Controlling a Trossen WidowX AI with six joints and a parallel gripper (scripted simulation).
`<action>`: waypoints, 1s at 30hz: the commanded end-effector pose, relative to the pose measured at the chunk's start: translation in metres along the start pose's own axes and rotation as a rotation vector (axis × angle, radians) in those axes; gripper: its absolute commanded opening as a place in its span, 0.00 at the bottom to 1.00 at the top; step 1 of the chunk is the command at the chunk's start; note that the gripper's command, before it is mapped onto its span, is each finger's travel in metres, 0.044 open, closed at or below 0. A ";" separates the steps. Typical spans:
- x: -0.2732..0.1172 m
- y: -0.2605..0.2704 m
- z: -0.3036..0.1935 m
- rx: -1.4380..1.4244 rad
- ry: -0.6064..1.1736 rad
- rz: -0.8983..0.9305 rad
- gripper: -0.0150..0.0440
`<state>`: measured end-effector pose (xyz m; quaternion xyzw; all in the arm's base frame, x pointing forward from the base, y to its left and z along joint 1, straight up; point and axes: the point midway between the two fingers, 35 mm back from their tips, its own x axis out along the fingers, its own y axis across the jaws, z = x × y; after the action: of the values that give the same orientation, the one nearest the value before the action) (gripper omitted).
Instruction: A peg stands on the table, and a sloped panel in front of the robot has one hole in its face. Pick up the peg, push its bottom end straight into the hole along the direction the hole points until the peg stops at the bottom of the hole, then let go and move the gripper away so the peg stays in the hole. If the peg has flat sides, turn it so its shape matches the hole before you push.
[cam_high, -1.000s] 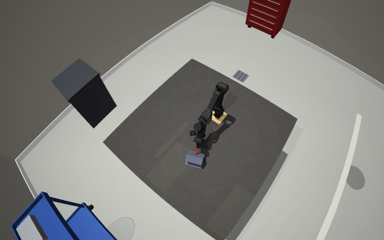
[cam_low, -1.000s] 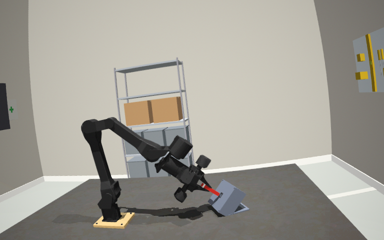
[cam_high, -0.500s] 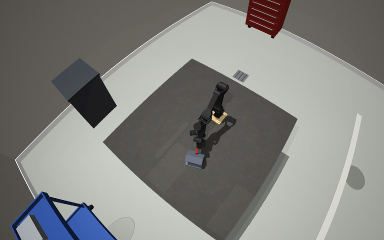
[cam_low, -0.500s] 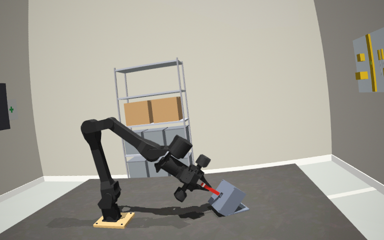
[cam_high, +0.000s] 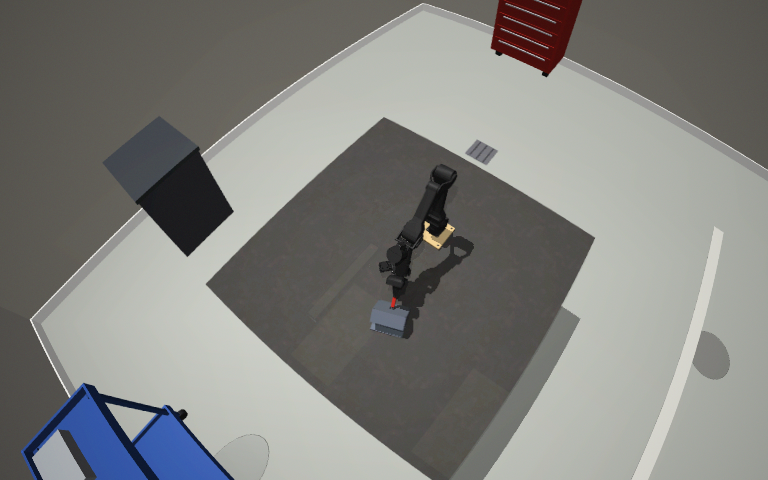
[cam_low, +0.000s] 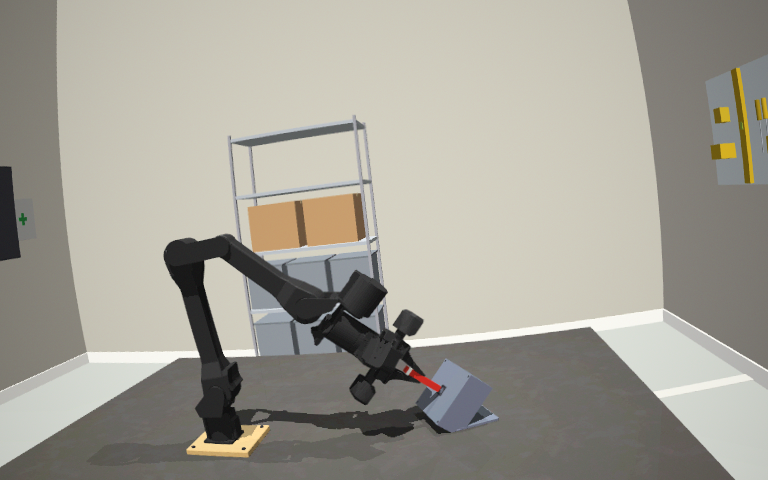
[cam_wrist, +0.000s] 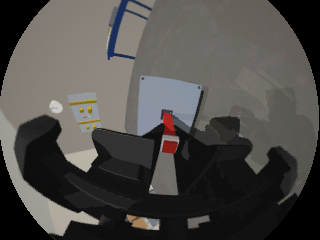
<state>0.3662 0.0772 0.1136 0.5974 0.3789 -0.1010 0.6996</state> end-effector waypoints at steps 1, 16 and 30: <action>0.002 0.002 0.000 -0.001 -0.002 0.004 0.25; 0.010 0.002 0.001 -0.001 -0.002 0.004 0.25; 0.019 0.002 0.001 -0.001 -0.002 0.005 0.25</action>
<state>0.3783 0.0824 0.1028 0.5964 0.3804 -0.0985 0.6999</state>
